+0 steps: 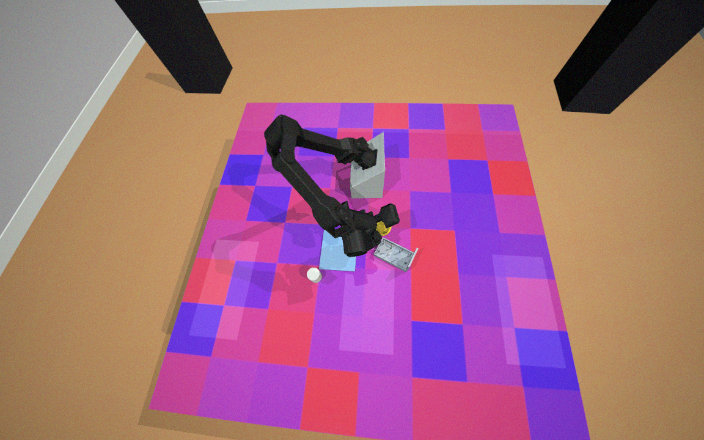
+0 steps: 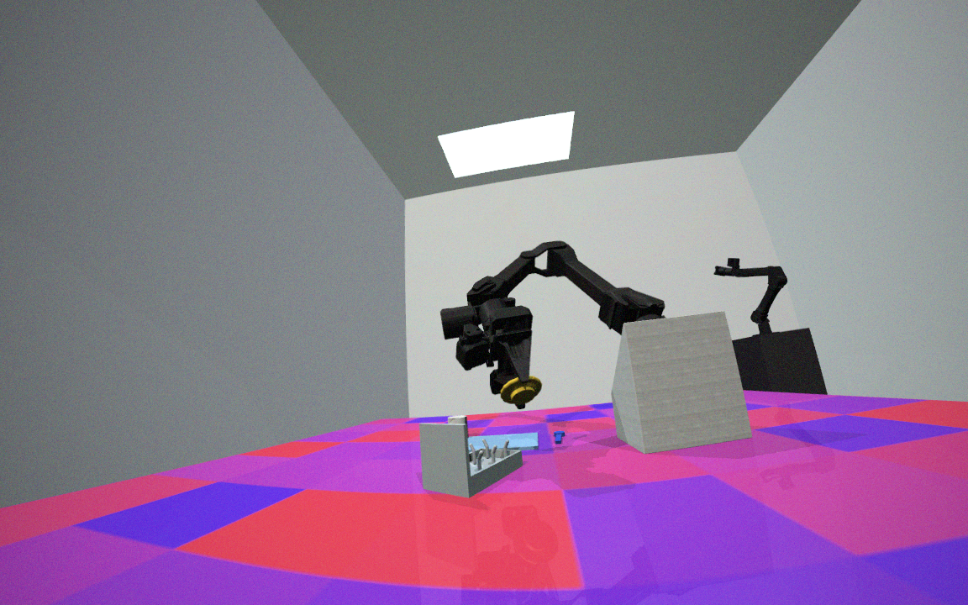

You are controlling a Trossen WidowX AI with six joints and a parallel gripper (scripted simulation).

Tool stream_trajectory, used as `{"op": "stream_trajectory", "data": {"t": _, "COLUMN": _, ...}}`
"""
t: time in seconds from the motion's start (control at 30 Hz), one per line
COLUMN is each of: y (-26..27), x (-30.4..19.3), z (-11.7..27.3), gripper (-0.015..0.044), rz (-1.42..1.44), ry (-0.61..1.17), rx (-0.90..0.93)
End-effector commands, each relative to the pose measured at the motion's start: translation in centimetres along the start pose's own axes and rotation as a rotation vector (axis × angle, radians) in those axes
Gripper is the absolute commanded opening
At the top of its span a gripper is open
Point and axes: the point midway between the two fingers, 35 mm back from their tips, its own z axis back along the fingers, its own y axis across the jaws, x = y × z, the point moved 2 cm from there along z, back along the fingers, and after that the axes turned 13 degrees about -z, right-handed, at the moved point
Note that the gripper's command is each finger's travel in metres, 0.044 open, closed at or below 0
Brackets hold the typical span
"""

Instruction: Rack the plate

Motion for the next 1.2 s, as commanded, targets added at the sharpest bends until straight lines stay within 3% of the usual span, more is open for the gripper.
{"op": "stream_trajectory", "data": {"t": 0.0, "y": -0.3, "x": 0.0, "z": -0.6, "gripper": 0.0000, "rz": 0.065, "ry": -0.002, "rx": 0.061}}
{"op": "stream_trajectory", "data": {"t": 0.57, "y": -1.8, "x": 0.8, "z": -2.4, "gripper": 0.0000, "rz": 0.386, "ry": -0.147, "rx": 0.307}}
{"op": "stream_trajectory", "data": {"t": 1.17, "y": -3.8, "x": 1.4, "z": -3.2, "gripper": 0.0000, "rz": 0.722, "ry": -0.465, "rx": 0.439}}
